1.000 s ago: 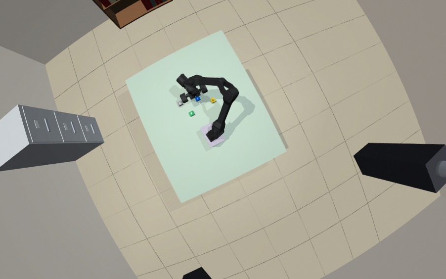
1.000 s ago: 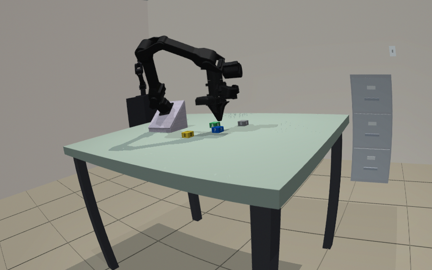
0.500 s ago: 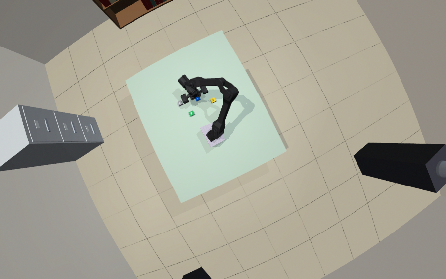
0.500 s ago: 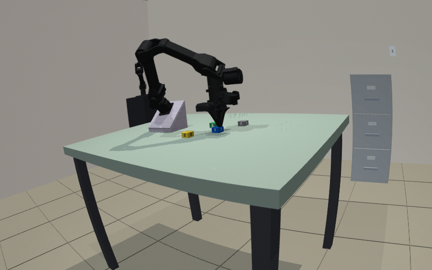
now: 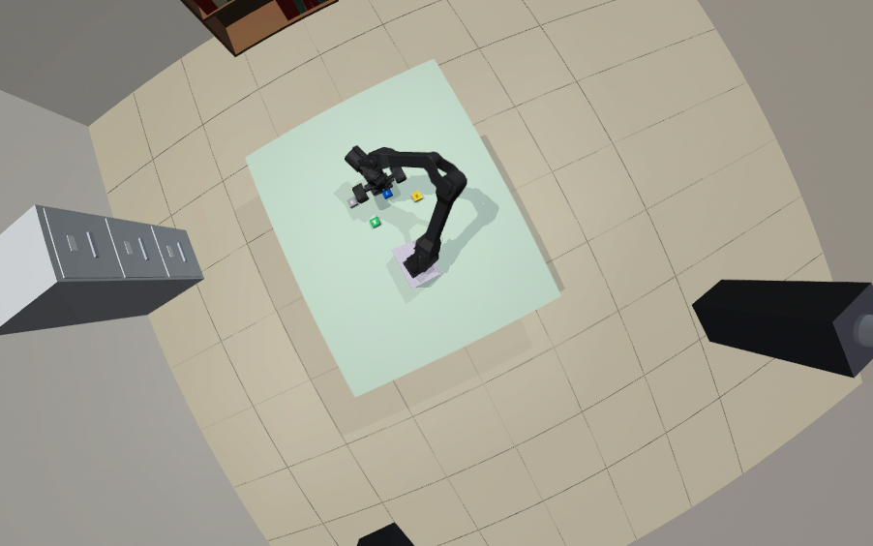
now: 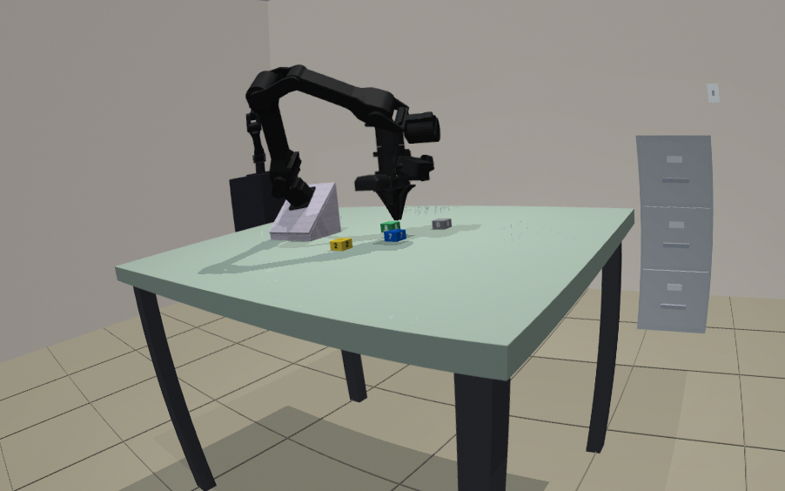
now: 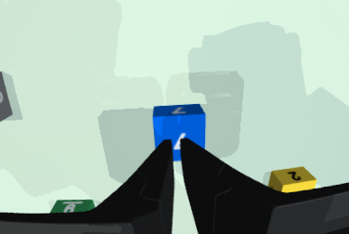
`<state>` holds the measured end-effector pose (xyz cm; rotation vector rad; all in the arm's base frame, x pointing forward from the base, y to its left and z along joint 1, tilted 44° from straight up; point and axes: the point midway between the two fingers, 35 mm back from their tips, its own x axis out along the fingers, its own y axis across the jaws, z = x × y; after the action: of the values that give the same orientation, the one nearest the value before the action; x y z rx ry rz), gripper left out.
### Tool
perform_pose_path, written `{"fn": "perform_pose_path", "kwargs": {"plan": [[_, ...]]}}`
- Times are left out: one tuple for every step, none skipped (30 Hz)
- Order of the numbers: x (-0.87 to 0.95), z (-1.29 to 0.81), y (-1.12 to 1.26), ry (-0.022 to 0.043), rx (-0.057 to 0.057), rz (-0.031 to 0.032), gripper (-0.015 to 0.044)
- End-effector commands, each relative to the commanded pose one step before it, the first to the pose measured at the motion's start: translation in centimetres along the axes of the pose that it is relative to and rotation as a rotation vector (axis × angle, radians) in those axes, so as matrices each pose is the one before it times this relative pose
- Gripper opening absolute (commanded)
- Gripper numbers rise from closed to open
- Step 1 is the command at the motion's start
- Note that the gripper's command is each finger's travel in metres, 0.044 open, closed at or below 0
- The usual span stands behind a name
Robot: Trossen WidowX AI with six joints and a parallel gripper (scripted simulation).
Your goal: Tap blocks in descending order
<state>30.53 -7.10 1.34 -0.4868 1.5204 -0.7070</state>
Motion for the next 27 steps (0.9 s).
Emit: {"fn": "perform_pose_path", "kwargs": {"plan": [[-2.668,0.419,0.025,-0.00893,0.0119,0.00843,0.002],[-1.674,0.05,0.044,0.00013,-0.0002,0.0012,0.002],[-1.696,-0.048,-0.003,0.00035,-0.0001,0.0001,0.002],[-1.337,-0.106,-0.038,0.00037,0.0,-0.0007,0.002],[-0.805,-0.092,-0.04,0.00025,0.0001,-0.00075,0.002],[-0.269,-0.035,-0.016,0.00008,0.0,-0.00031,0.002],[0.0,0.0,0.0,0.0,0.0,0.0,0.002],[0.0,0.0,0.0,0.0,0.0,0.0,0.002],[0.0,0.0,0.0,0.0,0.0,0.0,0.002],[0.0,0.0,0.0,0.0,0.0,0.0,0.002],[0.0,0.0,0.0,0.0,0.0,0.0,0.002],[0.0,0.0,0.0,0.0,0.0,0.0,0.002],[-0.022,-0.099,-0.196,0.00004,-0.0001,0.00007,0.002],[-0.06,-0.304,-0.583,0.00013,-0.0003,0.00018,0.002],[-0.085,-0.532,-0.95,0.00022,-0.0004,0.0002,0.002],[-0.079,-0.699,-1.14,0.00028,-0.0005,0.00009,0.002],[-0.051,-0.742,-1.098,0.0003,-0.0004,-0.00008,0.002],[-0.023,-0.782,-1.052,0.00031,-0.0004,-0.00026,0.002],[0.004,-0.819,-1.003,0.00034,-0.0003,-0.00044,0.002],[0.031,-0.853,-0.953,0.00037,-0.0003,-0.00061,0.002],[0.057,-0.885,-0.901,0.0004,-0.0003,-0.00079,0.002],[0.082,-0.911,-0.846,0.00044,-0.0002,-0.00096,0.002],[0.085,-0.754,-0.643,0.00039,-0.0002,-0.0009,0.002],[0.059,-0.459,-0.368,0.00025,-0.0001,-0.00059,0.002],[0.021,-0.154,-0.12,0.00008,0.0,-0.00021,0.002],[0.0,0.0,0.0,0.0,0.0,0.0,0.002],[0.0,0.0,0.0,0.0,0.0,0.0,0.002]]}}
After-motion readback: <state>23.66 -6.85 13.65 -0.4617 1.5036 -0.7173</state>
